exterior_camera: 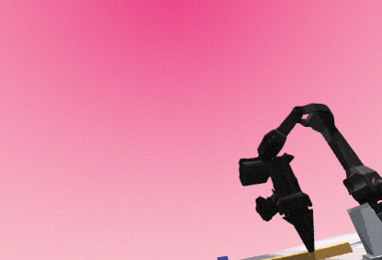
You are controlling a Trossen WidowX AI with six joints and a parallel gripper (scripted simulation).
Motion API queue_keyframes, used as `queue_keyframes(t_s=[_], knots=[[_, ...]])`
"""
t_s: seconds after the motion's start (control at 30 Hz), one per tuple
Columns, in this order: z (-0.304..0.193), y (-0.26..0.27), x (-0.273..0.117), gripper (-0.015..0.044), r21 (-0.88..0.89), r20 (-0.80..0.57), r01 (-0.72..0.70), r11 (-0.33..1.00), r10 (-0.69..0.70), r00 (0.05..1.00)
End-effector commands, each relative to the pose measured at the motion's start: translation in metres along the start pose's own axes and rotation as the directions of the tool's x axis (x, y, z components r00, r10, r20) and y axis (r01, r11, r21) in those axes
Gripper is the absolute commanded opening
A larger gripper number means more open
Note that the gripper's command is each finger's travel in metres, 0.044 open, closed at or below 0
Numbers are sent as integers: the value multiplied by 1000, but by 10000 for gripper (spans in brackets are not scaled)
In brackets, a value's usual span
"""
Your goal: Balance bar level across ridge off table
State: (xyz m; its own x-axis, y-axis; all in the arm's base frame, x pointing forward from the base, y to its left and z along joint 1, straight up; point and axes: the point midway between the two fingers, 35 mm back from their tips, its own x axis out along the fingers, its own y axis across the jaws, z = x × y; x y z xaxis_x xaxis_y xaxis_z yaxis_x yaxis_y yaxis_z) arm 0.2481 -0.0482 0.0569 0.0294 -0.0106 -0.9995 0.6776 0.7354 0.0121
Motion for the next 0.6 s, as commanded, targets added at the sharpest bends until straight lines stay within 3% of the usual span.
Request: queue_keyframes(t_s=[0.0,0.57], knots=[[-1,0,8,315,5,-6,-2,1000,2,1000],[-2,0,10,315,5,-6,-2,1000,2,1000]])
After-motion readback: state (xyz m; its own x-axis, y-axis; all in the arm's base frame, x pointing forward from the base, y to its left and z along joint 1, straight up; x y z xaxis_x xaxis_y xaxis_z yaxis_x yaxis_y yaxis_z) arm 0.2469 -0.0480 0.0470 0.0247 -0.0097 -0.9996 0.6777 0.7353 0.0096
